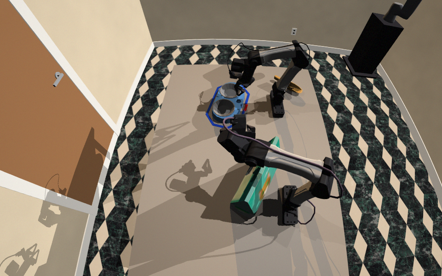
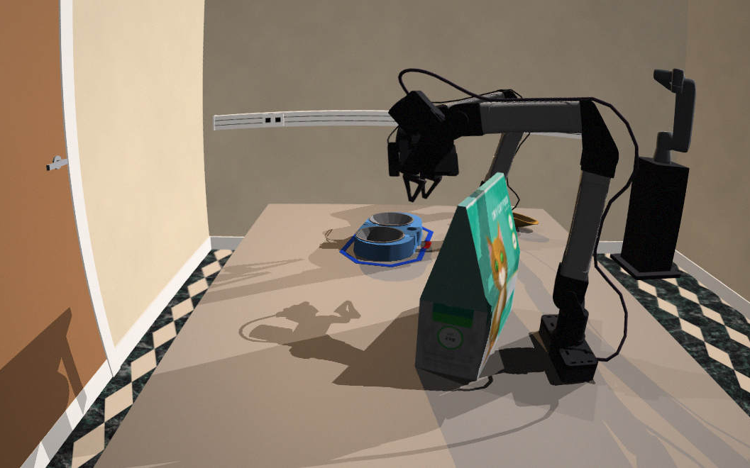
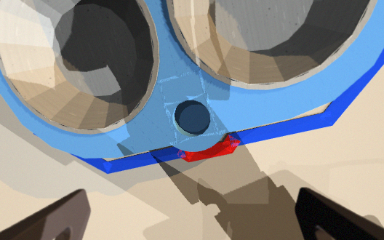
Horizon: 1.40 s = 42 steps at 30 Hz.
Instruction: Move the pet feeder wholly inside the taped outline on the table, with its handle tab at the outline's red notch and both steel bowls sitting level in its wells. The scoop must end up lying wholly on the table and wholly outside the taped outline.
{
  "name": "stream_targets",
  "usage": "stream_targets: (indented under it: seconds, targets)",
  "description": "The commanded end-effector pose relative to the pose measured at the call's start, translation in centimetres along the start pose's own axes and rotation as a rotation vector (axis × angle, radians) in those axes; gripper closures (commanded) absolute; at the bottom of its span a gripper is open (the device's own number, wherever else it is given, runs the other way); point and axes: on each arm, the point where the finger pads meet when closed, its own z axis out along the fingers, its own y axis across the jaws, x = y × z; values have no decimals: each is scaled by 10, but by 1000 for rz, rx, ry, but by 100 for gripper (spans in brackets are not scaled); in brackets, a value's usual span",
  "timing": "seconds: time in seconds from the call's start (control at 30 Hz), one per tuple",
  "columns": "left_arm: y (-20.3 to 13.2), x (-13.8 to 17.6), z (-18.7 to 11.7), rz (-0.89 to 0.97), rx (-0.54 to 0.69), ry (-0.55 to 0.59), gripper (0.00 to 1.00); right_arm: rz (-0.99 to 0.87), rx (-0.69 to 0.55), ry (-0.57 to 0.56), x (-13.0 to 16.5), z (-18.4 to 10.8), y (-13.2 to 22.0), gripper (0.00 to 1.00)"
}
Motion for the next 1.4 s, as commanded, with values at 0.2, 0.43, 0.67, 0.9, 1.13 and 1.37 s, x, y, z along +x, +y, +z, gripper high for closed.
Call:
stream_targets:
  seconds: [0.2,0.43,0.67,0.9,1.13,1.37]
  targets:
    - [-1,-3,-2,12,-1,-8,0,-530,-63,-228,7,-9,-3,0]
    - [-1,-3,-2,12,-1,-8,0,-616,-63,-276,14,-9,-6,0]
    - [-1,-3,-2,12,-1,-8,0,-598,-66,-240,20,-4,-9,0]
    - [-1,-3,-2,12,-1,-8,0,-598,-66,-240,20,-4,-9,0]
    - [-1,-3,-2,12,-1,-8,0,-596,-61,-253,17,-7,-8,0]
    - [-1,-3,-2,12,-1,-8,0,-596,-61,-253,17,-7,-8,0]
